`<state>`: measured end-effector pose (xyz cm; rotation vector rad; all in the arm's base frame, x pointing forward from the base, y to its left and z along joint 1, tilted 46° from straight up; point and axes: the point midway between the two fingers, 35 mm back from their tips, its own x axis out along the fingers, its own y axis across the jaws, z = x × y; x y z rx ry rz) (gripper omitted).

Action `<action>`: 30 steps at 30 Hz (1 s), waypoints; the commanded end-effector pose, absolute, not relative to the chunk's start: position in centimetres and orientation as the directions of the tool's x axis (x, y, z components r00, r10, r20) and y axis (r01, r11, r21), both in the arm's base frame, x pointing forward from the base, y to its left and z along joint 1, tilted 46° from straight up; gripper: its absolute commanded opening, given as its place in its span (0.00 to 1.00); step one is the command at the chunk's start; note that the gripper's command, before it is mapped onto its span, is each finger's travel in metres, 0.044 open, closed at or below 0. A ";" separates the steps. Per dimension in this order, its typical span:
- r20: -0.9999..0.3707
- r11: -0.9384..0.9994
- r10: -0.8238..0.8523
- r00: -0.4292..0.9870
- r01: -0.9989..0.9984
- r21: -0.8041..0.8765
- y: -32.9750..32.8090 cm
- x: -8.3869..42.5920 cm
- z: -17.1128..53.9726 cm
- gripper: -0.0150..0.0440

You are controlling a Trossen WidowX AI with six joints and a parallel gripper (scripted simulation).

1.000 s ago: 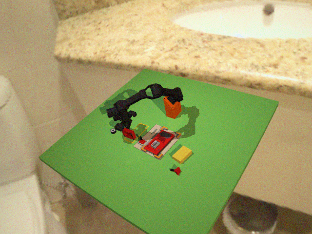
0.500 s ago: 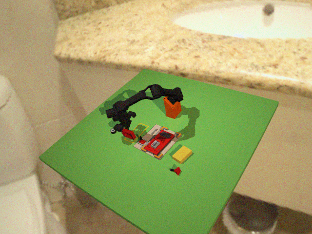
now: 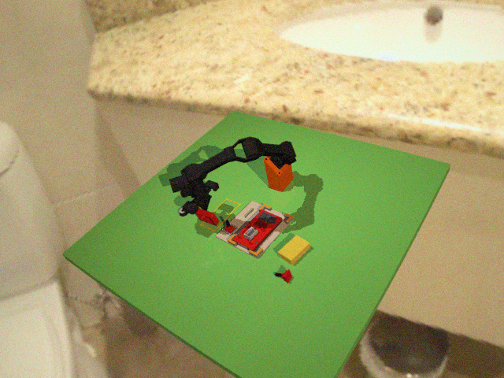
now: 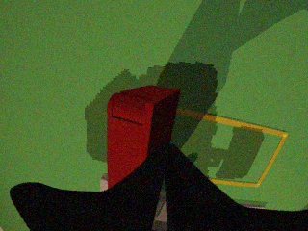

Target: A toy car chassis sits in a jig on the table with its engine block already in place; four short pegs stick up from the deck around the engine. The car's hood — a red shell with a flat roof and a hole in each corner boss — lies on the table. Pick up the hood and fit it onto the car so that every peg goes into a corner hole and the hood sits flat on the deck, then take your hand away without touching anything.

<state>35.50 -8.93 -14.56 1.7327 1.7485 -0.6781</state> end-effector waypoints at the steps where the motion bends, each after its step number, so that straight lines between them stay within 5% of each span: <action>1: -0.706 0.026 0.709 0.010 0.999 0.041 -8.7 35.8 -14.6 0.25; 30: -0.706 0.026 0.708 0.011 0.999 0.042 -9.1 37.1 -14.2 0.25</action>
